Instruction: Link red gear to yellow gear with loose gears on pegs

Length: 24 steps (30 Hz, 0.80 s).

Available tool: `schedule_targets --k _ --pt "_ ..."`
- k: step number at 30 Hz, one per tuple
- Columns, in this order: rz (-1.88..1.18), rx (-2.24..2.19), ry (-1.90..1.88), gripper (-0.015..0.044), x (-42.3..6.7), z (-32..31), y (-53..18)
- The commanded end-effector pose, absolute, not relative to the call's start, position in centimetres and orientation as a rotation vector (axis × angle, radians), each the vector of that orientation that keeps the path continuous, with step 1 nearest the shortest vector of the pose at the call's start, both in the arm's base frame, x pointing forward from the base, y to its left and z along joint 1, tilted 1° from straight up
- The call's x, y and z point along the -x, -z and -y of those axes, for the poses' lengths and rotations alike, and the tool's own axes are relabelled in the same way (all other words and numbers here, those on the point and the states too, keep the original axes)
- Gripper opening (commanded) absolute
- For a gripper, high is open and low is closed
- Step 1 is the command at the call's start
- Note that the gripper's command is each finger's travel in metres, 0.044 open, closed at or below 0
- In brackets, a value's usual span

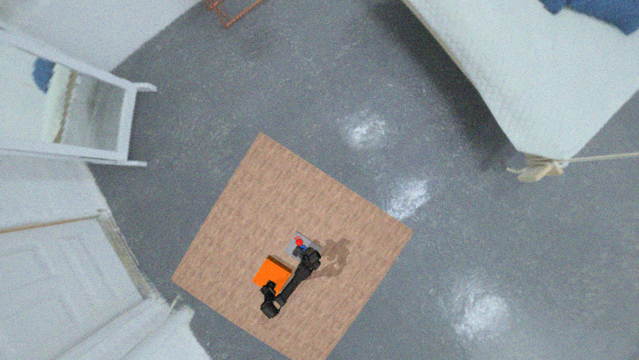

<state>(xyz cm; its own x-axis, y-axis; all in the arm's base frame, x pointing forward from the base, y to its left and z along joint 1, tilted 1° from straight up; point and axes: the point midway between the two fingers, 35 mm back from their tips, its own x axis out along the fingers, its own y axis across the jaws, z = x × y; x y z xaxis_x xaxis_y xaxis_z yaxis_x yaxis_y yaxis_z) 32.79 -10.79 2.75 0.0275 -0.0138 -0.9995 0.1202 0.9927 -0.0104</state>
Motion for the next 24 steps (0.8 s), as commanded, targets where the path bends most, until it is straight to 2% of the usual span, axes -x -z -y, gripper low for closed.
schedule_targets --k 1,24 --pt "-1.544 -0.144 0.161 0.0 -32.67 10.82 -2.36" --pt "-1.541 0.232 -0.208 0.0 -32.69 10.82 -2.24"
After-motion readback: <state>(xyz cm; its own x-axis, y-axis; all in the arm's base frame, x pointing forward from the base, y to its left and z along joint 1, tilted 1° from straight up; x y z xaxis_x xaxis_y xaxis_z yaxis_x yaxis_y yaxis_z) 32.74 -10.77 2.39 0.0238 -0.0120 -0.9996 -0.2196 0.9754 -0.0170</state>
